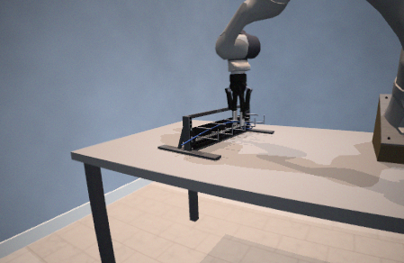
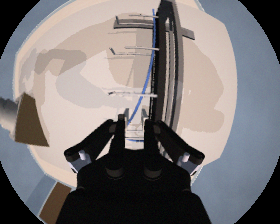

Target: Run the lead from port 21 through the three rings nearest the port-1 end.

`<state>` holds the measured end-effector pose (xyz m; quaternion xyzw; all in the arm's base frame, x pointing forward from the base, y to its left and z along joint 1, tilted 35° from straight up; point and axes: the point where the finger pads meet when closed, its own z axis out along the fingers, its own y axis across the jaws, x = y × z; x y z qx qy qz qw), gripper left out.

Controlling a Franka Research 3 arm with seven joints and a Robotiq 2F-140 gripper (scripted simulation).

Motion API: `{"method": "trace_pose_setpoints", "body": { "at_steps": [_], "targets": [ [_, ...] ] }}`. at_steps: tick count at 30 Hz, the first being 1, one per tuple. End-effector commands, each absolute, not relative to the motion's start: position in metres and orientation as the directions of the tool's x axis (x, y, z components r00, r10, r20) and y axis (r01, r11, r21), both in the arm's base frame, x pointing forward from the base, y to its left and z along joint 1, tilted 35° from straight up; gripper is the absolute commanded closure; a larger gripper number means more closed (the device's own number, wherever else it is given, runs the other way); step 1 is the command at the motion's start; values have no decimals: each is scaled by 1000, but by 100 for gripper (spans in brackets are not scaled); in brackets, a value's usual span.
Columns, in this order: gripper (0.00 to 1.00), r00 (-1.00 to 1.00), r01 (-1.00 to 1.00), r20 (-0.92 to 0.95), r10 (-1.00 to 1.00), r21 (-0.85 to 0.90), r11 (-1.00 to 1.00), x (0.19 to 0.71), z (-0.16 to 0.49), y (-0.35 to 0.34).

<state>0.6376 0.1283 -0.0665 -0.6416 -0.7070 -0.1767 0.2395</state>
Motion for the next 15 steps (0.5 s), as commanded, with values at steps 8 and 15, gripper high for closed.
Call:
{"method": "trace_pose_setpoints", "body": {
  "at_steps": [8,15],
  "targets": [
    [80,-54,992,564,824,-64,109,641,-41,109],
    [80,-54,992,564,824,-64,109,643,-26,99]
  ]
}}
